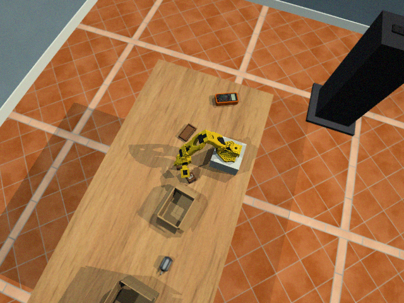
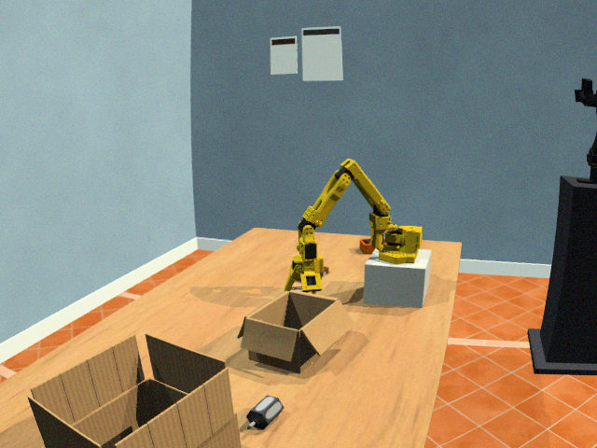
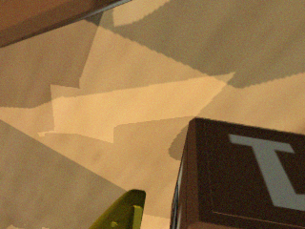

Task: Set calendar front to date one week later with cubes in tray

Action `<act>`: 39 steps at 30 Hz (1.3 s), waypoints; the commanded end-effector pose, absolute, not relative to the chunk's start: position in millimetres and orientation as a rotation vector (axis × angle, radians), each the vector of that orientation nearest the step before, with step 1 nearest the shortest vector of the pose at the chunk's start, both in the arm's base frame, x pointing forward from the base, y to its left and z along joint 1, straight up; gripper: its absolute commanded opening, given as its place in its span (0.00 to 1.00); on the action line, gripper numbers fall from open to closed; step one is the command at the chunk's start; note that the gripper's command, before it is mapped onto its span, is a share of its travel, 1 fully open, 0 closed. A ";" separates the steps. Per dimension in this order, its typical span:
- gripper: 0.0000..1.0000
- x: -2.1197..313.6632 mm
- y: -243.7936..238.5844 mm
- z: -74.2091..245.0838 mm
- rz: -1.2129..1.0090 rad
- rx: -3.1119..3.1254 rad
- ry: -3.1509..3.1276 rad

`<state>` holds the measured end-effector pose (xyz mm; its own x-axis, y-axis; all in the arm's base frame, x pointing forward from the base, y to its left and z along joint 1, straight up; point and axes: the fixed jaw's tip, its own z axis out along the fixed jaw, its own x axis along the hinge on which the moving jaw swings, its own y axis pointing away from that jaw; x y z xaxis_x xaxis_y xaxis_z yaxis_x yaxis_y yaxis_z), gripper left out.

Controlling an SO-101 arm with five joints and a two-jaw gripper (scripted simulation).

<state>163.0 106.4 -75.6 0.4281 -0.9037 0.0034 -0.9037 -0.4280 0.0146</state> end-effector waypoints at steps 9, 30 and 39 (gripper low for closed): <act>0.34 165.1 106.2 -77.3 -0.006 2.650 -1.672; 0.29 168.7 107.9 -77.4 -0.006 2.650 -1.672; 0.27 169.8 108.4 -77.4 -0.007 2.650 -1.672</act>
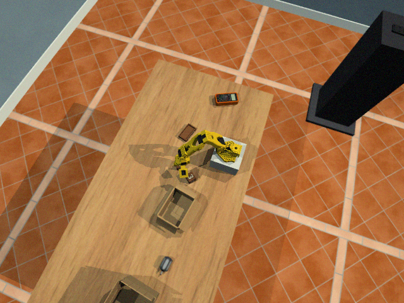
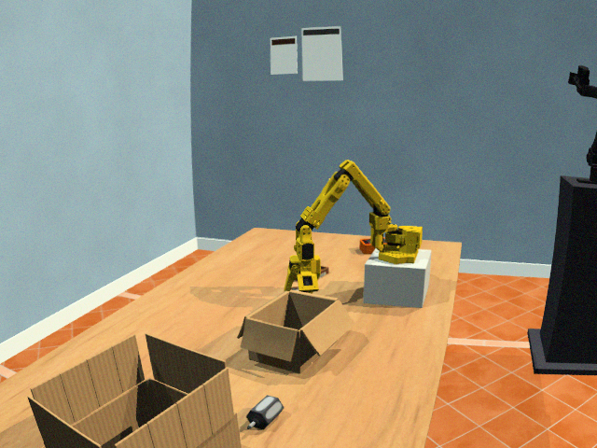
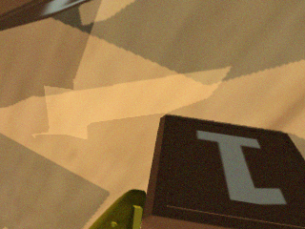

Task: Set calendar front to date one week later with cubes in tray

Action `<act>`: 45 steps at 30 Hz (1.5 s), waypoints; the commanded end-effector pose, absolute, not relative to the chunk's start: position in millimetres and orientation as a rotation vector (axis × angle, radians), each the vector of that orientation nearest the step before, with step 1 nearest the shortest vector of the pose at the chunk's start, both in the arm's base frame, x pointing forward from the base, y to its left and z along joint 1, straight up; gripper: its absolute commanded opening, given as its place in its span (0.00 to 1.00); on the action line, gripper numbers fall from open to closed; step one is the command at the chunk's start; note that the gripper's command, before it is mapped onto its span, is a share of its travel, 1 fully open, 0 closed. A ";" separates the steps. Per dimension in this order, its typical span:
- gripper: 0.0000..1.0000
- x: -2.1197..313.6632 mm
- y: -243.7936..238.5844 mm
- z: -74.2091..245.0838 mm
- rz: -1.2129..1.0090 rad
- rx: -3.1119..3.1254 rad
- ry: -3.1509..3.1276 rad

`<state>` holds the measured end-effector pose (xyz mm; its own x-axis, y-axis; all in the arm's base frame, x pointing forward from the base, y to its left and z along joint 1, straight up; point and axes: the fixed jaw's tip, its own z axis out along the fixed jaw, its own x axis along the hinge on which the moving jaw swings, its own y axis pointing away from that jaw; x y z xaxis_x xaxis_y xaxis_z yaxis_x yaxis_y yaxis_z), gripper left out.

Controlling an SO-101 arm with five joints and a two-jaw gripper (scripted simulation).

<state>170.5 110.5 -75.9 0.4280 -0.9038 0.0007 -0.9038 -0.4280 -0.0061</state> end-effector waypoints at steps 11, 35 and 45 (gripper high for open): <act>0.27 170.2 108.6 -77.5 0.007 -2.664 1.681; 0.04 170.2 108.6 -77.5 0.007 -2.664 1.681; 0.00 170.2 108.6 -77.5 0.007 -2.664 1.681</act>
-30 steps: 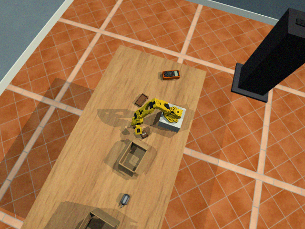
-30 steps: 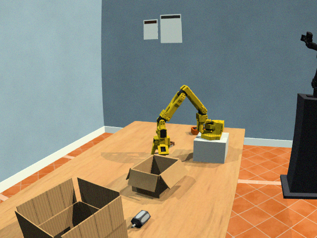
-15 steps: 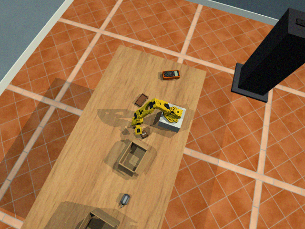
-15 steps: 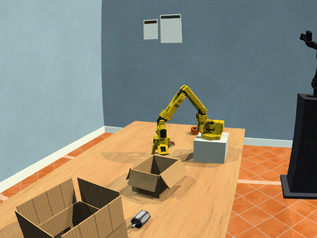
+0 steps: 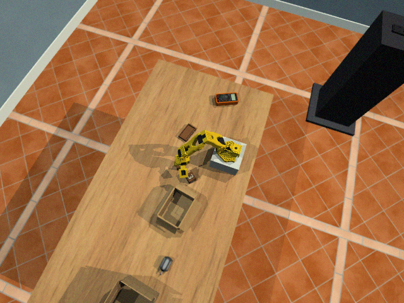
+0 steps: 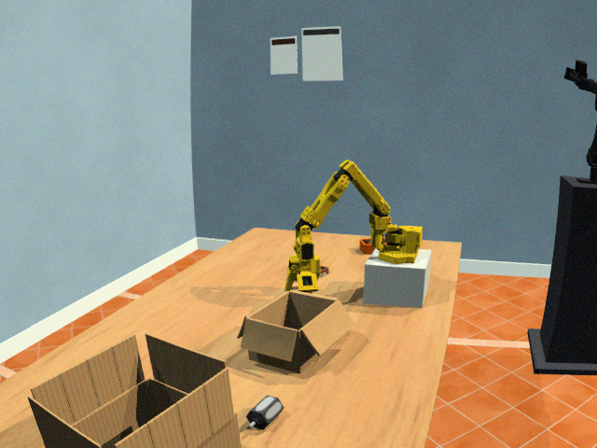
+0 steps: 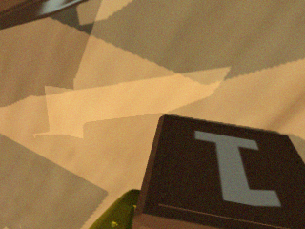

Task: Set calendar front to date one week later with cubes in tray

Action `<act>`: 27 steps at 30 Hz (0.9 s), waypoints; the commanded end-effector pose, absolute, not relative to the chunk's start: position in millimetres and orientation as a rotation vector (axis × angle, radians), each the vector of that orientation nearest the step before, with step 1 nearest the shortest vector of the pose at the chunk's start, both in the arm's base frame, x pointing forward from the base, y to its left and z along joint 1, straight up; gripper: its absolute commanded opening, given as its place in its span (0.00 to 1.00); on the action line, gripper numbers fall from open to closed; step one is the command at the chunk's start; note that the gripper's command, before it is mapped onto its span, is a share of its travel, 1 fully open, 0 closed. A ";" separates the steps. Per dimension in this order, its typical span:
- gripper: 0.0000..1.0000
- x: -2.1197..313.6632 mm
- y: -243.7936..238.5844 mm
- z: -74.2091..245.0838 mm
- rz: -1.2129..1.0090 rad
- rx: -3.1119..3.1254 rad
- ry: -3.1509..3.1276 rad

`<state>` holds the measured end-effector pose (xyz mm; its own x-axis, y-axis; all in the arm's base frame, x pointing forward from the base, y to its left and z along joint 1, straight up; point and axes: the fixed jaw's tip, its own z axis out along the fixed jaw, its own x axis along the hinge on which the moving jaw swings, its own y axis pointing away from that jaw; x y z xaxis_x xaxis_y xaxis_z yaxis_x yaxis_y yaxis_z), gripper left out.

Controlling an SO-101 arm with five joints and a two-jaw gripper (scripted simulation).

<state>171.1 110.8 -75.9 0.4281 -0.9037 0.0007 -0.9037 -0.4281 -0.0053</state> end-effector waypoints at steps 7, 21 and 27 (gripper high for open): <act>0.00 170.6 108.8 -74.5 0.007 -2.664 1.681; 0.00 171.8 109.7 -42.8 0.007 -2.664 1.681; 0.00 170.9 109.2 -29.7 0.007 -2.664 1.681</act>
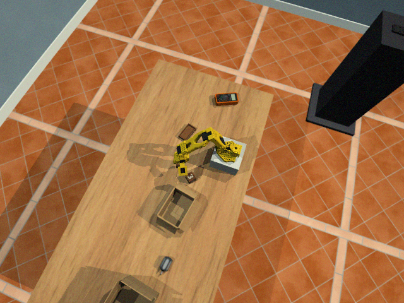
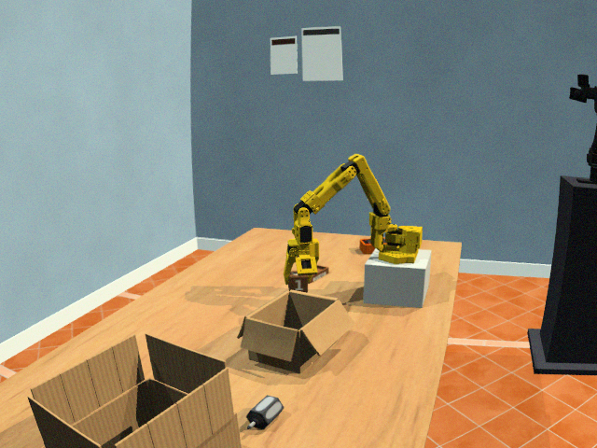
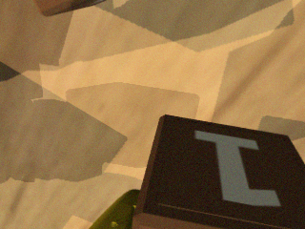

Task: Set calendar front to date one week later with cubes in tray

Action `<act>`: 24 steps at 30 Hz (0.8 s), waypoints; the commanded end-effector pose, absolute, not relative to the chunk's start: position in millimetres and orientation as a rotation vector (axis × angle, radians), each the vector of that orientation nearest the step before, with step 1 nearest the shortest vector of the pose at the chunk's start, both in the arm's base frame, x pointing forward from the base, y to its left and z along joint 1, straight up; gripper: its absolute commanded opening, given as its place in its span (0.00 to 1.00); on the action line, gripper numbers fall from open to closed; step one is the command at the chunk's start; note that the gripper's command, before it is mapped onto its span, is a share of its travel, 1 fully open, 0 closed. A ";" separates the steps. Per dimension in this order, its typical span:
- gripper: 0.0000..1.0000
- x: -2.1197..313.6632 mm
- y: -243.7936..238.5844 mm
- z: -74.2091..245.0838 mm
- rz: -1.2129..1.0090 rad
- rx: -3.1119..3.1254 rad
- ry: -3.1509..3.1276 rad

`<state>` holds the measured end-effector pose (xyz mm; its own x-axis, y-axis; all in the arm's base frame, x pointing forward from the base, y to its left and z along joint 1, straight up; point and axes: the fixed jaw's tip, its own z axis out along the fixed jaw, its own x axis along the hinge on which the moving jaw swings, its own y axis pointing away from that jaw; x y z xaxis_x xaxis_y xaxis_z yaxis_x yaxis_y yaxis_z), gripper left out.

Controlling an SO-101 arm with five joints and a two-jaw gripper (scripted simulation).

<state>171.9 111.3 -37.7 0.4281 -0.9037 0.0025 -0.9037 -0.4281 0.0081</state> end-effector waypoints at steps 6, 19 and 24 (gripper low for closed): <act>0.00 170.6 109.0 -26.8 -0.006 2.650 -1.672; 0.00 191.7 72.6 -26.9 -0.008 2.483 -1.911; 0.00 204.2 35.9 -27.0 -0.009 2.313 -2.115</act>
